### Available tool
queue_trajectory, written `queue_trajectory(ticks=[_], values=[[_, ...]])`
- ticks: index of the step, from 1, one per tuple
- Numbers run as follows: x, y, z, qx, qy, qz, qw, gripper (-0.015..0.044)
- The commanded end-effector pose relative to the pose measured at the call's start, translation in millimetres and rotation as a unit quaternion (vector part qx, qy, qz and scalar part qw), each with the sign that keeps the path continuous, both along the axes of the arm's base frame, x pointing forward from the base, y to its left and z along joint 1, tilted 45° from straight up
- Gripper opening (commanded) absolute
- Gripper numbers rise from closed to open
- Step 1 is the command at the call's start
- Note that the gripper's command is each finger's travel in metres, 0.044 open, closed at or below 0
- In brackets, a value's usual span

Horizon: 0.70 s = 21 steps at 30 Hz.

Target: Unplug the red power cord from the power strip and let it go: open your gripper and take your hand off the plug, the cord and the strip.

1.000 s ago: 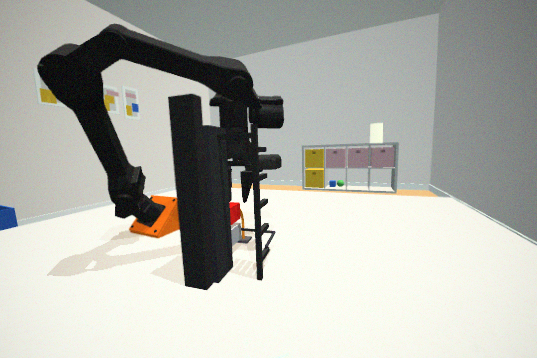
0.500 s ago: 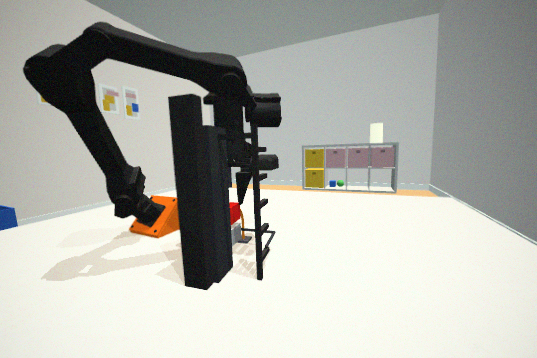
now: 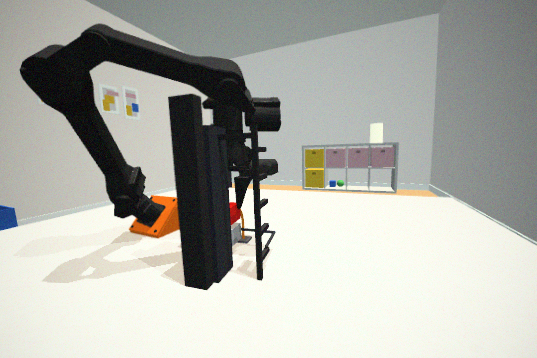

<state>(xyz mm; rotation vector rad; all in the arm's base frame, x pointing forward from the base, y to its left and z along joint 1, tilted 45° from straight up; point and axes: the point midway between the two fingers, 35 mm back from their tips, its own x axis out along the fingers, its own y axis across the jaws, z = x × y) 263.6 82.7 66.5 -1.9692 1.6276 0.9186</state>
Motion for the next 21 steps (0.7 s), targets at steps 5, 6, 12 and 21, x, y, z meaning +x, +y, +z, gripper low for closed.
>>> queue_trajectory(ticks=[5, 6, 12, 21], values=[[-0.1, 0.5, 0.2, 0.0, 0.0, 0.0, 1.0, 0.0035], [-0.1, 0.5, 0.2, 0.0, 0.0, 0.0, 1.0, 0.0028], [-0.1, 1.1, -0.3, 0.0, 0.0, 0.0, 1.0, 0.0], [-1.7, 10.5, -8.9, 0.001, -0.001, 0.001, 1.0, 0.0]])
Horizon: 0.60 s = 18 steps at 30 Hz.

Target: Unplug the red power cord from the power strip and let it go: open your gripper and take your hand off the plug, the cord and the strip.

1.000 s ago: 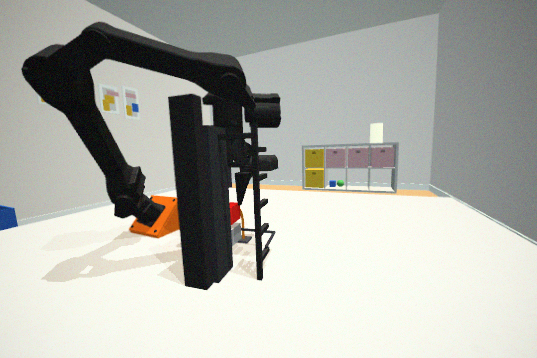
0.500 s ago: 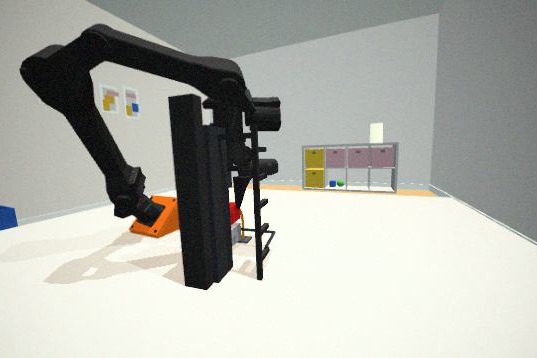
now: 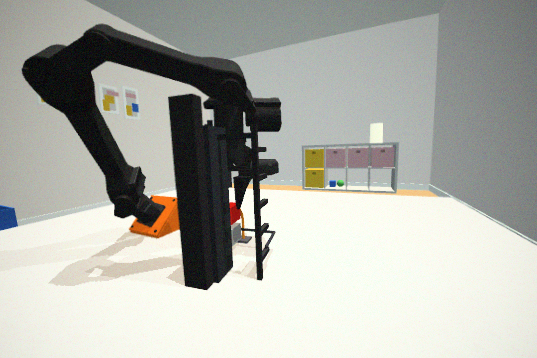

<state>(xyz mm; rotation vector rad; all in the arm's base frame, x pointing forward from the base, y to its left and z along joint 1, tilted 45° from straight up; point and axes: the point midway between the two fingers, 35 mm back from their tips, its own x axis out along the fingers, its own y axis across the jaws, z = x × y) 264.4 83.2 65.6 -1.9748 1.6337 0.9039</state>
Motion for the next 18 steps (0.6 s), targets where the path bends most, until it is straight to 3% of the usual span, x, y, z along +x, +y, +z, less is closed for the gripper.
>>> queue_trajectory(ticks=[1, 18], values=[[-2.8, 11.3, -9.2, 0.006, 0.003, 0.002, 1.0, 0.0], [-9.5, 31.8, -27.2, 0.008, 0.002, 0.003, 1.0, 0.0]])
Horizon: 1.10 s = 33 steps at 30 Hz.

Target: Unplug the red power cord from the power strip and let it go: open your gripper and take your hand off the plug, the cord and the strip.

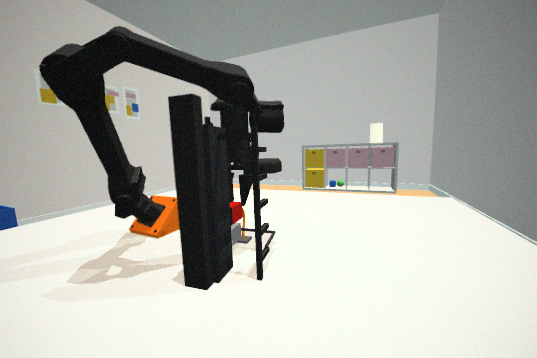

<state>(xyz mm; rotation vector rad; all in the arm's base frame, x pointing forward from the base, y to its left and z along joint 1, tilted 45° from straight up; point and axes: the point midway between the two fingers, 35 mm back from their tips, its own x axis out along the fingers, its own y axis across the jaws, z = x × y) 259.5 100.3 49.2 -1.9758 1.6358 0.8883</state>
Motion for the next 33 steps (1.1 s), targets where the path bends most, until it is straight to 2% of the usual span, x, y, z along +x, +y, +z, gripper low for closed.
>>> queue_trajectory(ticks=[1, 12, 25, 28, 29, 33], values=[[-5.1, 15.9, -11.7, 0.011, 0.006, 0.005, 1.0, 0.0], [-12.4, 28.6, -22.1, 0.011, 0.006, 0.005, 1.0, 0.0], [-8.4, 19.6, -16.1, 0.01, 0.005, 0.006, 1.0, 0.0341], [-10.8, 32.1, -23.5, 0.011, 0.005, 0.006, 1.0, 0.042], [-12.6, 39.6, -28.2, 0.011, 0.005, 0.006, 1.0, 0.044], [-22.4, 68.2, -47.6, 0.012, 0.005, 0.006, 1.0, 0.044]])
